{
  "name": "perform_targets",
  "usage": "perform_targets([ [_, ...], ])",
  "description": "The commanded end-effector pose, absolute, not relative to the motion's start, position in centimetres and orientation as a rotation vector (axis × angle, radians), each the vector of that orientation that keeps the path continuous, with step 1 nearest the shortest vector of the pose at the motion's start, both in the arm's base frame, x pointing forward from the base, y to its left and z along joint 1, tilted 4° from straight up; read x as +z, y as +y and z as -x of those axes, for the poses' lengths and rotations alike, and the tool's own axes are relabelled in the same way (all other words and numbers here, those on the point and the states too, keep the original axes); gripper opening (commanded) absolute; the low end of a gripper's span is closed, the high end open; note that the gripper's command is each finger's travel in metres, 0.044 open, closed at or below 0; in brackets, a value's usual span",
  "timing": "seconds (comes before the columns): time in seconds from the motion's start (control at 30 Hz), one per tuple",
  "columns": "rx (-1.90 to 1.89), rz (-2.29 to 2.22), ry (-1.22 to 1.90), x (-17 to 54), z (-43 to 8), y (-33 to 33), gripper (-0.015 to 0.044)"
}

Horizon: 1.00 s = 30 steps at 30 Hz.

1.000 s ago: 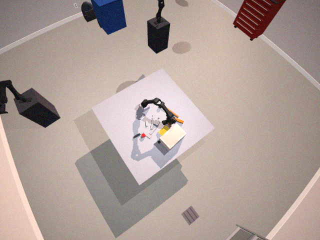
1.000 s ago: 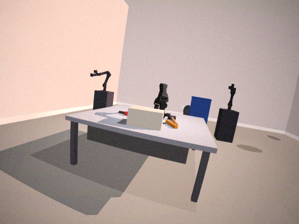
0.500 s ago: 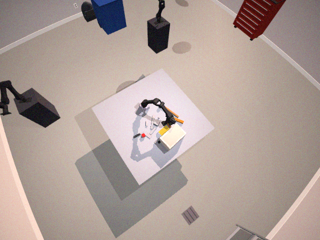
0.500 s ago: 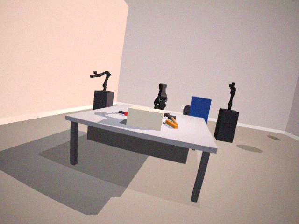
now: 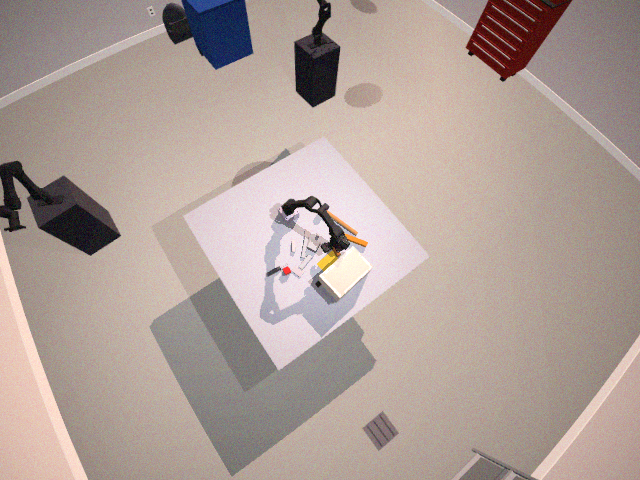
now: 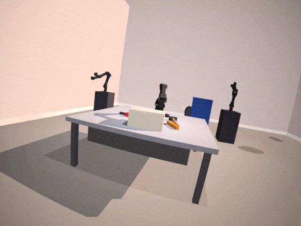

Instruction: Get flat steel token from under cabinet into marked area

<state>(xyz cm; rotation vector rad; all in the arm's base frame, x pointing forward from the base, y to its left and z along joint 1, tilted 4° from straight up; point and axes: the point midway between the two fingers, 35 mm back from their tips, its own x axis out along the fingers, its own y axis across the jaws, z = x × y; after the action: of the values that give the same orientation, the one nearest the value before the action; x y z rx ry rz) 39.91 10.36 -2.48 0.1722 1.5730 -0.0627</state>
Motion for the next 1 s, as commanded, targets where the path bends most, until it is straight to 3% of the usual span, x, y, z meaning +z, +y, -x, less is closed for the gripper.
perform_targets([
  [0.0, -0.075, -0.172, 1.574, -2.6, -39.8, 9.5, 0.0],
  [0.97, -0.076, -0.171, 1.575, -2.7, -39.1, 8.6, 0.0],
])
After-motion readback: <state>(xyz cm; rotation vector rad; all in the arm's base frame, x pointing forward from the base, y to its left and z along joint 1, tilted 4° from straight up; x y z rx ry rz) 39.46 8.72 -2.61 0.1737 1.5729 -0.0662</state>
